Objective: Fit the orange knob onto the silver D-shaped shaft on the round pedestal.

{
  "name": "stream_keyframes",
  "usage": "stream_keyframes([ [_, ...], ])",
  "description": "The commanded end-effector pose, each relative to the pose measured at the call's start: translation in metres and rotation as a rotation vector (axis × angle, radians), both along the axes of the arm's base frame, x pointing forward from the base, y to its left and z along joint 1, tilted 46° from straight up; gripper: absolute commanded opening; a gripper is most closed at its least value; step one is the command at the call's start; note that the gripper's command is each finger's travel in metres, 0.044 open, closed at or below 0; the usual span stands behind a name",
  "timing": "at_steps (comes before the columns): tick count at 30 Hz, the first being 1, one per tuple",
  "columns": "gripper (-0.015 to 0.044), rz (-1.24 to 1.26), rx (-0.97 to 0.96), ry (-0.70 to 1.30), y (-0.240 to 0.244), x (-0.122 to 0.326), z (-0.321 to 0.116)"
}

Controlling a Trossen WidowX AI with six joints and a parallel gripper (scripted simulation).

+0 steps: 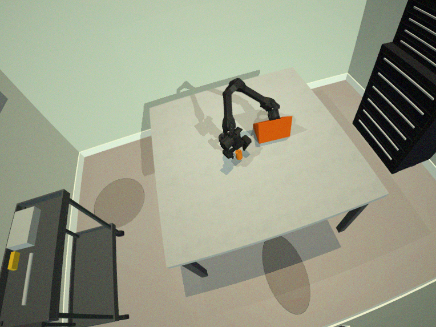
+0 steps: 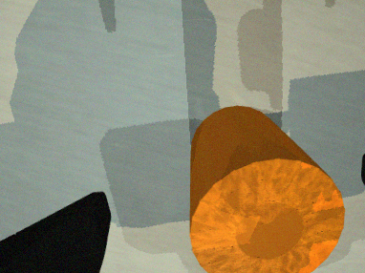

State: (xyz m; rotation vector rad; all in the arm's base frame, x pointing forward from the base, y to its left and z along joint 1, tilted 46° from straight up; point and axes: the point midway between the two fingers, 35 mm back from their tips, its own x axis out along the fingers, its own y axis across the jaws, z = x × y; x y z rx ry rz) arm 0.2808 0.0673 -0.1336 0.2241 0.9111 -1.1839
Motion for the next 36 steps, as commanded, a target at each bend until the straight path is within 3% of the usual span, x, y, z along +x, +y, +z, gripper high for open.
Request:
stream_keyframes([
  [1,0.0440,0.001,-0.010,0.012,-0.008,-0.002,-0.007],
  [13,0.0440,0.001,-0.012,0.011,-0.020,-0.002,-0.018],
  [23,0.0177,0.001,-0.012,0.011,-0.020,-0.002,-0.018],
  [29,0.0137,0.001,-0.012,0.011,-0.020,-0.002,-0.018],
  [34,0.0006,0.001,-0.010,0.012,-0.014,-0.001,-0.014],
  [36,0.0000,0.002,-0.009,0.012,-0.010,0.000,-0.010],
])
